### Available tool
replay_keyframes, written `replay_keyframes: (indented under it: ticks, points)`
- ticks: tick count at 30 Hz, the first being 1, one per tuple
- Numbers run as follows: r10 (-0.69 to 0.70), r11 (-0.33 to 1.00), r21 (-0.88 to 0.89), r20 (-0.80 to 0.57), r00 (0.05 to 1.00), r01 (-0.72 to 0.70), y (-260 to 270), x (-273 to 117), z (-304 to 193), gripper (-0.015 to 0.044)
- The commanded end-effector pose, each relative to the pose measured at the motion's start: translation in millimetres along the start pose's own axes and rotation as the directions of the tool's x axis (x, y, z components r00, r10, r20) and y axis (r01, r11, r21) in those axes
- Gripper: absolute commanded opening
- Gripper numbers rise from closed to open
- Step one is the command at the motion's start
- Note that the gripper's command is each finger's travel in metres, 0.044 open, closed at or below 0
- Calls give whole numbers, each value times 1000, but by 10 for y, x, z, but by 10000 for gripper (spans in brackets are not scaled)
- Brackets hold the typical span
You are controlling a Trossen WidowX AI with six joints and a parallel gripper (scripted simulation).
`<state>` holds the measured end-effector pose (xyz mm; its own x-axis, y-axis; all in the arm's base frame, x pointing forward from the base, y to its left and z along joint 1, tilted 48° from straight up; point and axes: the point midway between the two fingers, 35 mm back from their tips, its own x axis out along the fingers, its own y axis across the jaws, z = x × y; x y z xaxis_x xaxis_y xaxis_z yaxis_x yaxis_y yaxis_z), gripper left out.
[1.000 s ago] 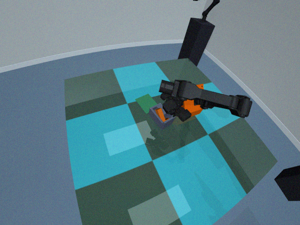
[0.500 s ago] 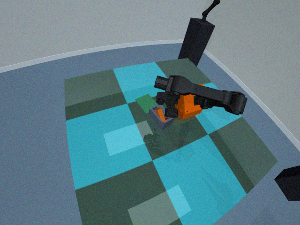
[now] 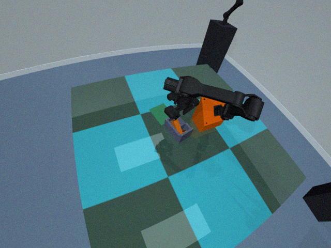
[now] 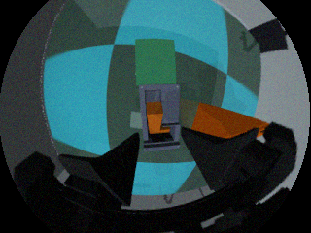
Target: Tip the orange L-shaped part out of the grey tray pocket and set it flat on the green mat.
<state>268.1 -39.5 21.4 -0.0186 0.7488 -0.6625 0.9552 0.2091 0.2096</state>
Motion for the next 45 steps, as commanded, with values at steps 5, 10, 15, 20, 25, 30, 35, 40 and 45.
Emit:
replay_keyframes:
  ticks: [5, 10, 15, 20, 25, 30, 35, 40, 45]
  points:
    - [0, 999, 46, 10, 1000, 0, 24, 59, 44, 280]
    - [0, 999, 46, 9, 1000, -1, 22, 282, 42, 280]
    - [0, 999, 46, 9, 1000, -1, 24, 318, 44, 280]
    - [0, 999, 46, 9, 1000, -1, 28, 396, 48, 280]
    - [0, 999, 46, 9, 1000, -1, 30, 479, 50, 280]
    - [1, 999, 46, 9, 1000, -1, 31, 560, 51, 280]
    - [1, 999, 46, 9, 1000, -1, 30, 641, 49, 280]
    - [1, 999, 45, 8, 1000, -1, 26, 721, 45, 280]
    - [1, 999, 45, 7, 1000, -1, 23, 776, 41, 280]
